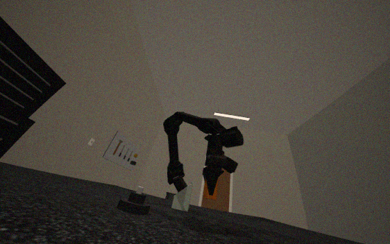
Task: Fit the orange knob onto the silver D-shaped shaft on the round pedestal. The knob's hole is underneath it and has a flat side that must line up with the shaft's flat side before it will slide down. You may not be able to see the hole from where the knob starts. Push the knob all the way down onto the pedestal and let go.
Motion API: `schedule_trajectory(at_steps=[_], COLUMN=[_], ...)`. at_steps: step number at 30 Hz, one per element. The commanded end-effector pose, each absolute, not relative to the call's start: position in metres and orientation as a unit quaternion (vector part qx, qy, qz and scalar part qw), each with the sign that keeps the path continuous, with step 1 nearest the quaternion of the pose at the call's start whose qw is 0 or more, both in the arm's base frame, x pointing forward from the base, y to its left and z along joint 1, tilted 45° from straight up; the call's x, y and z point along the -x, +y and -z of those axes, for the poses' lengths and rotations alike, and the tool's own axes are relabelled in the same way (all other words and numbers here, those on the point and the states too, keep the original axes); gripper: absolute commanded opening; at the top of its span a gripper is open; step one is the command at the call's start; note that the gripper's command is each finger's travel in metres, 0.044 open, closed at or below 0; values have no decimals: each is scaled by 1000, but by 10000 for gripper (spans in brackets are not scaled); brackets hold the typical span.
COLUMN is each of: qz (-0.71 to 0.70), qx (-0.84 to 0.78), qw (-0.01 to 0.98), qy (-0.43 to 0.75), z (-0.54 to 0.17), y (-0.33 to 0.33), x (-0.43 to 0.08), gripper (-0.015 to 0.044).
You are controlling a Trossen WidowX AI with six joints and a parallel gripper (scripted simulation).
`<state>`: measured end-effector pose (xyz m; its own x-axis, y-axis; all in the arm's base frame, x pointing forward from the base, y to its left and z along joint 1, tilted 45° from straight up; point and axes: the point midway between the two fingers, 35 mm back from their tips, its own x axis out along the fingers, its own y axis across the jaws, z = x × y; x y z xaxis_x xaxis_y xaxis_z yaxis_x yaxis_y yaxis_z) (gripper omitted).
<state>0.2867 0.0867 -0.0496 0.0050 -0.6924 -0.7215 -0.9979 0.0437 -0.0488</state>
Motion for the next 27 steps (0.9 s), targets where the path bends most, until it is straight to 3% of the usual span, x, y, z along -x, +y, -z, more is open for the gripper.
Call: schedule_trajectory(at_steps=[1,16,25,27], qz=[-255,-255,-255,-255], qx=[643,638,635,635], qw=[296,294,295,295], qy=[659,664,667,667], z=[68,101,100,100], y=[69,37,38,38], x=[-288,-287,-287,-287], gripper=[0,0,236,240])
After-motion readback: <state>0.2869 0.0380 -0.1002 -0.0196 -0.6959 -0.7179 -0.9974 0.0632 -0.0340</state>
